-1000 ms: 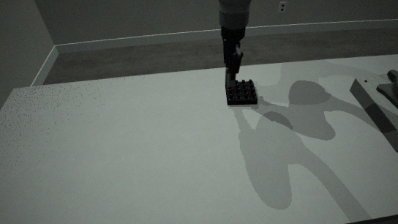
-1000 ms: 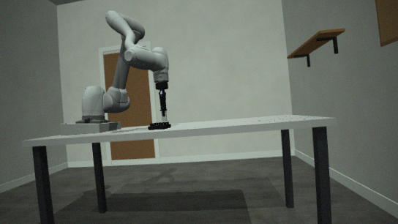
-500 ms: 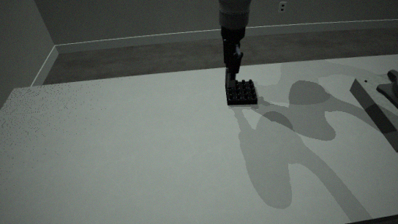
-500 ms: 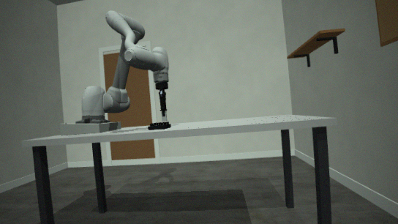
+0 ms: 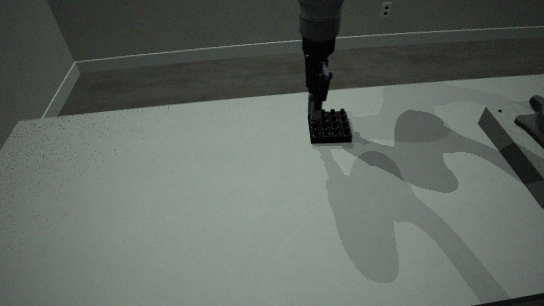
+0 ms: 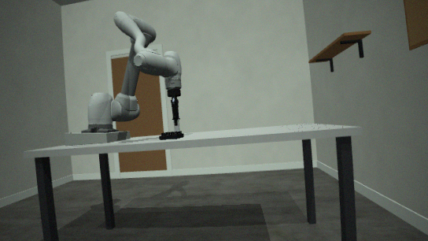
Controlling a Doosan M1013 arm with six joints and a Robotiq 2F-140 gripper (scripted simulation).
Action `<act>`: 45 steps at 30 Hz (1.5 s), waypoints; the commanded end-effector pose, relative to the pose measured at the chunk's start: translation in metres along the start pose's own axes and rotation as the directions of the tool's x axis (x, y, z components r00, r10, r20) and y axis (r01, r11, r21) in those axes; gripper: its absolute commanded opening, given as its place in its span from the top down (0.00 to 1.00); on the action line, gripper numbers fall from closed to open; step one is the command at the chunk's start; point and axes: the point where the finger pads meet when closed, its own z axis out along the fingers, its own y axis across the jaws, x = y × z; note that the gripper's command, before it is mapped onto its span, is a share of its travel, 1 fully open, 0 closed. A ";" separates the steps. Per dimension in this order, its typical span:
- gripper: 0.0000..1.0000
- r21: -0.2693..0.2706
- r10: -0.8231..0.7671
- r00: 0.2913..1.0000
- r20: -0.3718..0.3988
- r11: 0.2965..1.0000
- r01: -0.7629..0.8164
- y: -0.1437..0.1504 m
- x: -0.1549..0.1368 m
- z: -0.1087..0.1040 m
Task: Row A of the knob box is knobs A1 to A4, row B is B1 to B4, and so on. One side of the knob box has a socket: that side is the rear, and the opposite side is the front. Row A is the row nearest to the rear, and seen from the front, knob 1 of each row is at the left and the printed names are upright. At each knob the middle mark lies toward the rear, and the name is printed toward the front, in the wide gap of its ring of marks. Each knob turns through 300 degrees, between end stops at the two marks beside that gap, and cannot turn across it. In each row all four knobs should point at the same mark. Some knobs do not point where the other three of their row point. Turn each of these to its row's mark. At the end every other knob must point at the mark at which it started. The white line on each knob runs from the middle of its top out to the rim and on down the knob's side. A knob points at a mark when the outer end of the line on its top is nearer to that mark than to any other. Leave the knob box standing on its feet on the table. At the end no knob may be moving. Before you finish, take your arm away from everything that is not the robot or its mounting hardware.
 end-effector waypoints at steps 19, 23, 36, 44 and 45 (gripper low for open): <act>0.88 0.000 0.000 1.000 0.000 1.000 0.000 0.000 0.000 0.011; 0.88 0.000 0.000 1.000 0.000 1.000 0.000 0.000 0.000 0.011; 0.88 0.000 0.000 1.000 0.000 1.000 0.000 0.000 0.000 0.011; 0.88 0.000 0.000 1.000 0.000 1.000 0.000 0.000 0.000 0.011; 0.88 0.000 0.000 1.000 0.000 1.000 0.000 0.000 0.000 0.011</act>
